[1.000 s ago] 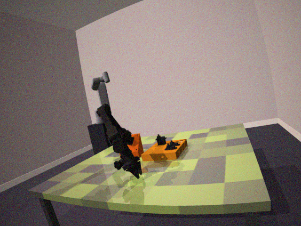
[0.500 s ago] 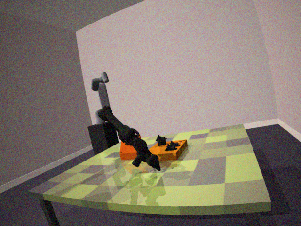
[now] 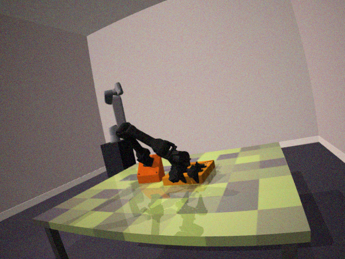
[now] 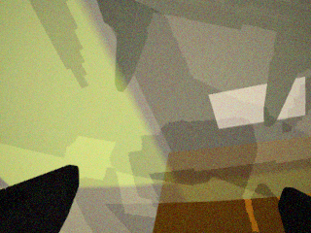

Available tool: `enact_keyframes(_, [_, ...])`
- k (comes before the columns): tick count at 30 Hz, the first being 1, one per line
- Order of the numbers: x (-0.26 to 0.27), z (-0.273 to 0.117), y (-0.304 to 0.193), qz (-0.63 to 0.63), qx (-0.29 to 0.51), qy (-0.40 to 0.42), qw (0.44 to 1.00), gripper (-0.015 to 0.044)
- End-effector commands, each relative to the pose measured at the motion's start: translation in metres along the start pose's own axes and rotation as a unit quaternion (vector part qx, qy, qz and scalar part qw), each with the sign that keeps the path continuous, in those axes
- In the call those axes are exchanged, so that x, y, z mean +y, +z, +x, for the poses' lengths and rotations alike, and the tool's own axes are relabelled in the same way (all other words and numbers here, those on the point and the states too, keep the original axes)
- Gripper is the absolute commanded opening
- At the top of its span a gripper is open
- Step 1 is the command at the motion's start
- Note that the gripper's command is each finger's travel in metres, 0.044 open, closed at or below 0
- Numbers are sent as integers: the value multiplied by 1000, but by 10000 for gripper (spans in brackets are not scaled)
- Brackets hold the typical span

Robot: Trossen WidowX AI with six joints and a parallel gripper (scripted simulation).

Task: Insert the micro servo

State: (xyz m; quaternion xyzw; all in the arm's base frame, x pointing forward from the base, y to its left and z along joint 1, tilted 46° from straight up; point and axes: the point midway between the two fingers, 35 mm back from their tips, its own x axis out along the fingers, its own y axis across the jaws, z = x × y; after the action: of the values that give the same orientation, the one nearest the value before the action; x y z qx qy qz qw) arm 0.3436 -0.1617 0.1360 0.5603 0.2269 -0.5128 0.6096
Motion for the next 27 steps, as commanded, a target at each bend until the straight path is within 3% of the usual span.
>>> enact_keyframes(1, [-8,5,-23,-50,7,-23,998,440])
enact_keyframes(13, [-36,13,-96,-221,27,-84,971,440])
enact_keyframes(27, [-79,10,-163,-410,32,-139,901,440])
